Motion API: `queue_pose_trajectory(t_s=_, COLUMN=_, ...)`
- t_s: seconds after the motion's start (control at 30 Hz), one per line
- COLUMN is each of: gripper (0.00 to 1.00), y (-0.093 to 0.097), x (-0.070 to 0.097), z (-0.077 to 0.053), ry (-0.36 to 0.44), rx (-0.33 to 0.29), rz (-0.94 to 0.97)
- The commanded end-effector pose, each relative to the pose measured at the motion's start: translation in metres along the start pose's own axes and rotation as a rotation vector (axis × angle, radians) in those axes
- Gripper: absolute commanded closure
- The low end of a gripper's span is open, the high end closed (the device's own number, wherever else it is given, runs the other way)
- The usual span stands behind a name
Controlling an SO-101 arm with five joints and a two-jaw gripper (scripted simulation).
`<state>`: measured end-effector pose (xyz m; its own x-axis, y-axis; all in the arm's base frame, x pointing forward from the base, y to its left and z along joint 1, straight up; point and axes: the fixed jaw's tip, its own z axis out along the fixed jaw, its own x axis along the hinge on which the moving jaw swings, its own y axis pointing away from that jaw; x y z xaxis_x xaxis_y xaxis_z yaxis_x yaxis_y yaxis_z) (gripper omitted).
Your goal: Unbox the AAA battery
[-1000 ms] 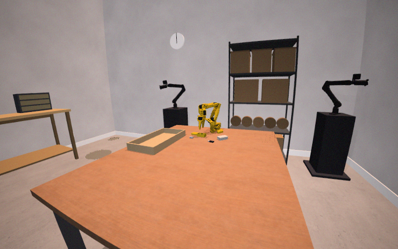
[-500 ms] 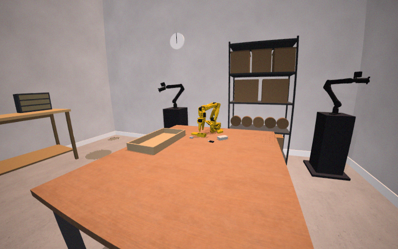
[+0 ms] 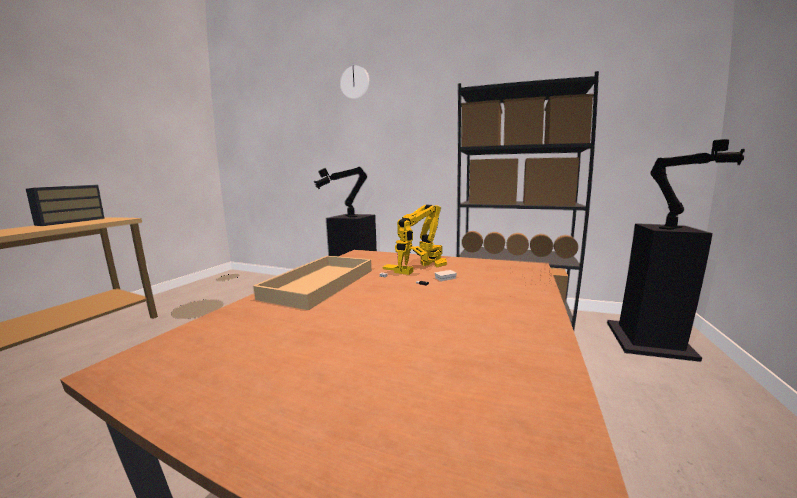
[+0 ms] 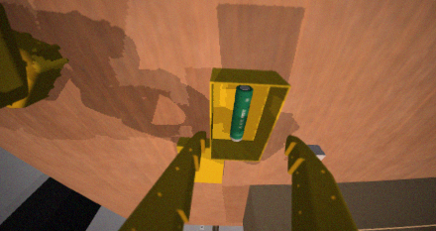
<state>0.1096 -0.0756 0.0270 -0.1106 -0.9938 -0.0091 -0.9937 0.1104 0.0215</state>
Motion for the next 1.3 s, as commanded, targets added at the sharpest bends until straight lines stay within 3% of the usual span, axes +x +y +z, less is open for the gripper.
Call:
queue_pose_trajectory(t_s=0.0, gripper=0.69, y=-0.0032, x=-0.0001, z=0.0029, ry=0.009, rx=0.022, rz=0.002)
queue_pose_trajectory(t_s=0.47, gripper=0.69, y=-0.0020, x=-0.0007, z=0.0108, ry=0.009, rx=0.022, rz=0.002)
queue_pose_trajectory(t_s=1.27, gripper=0.69, y=-0.0019, x=-0.0007, z=0.0112, ry=0.009, rx=0.022, rz=0.002)
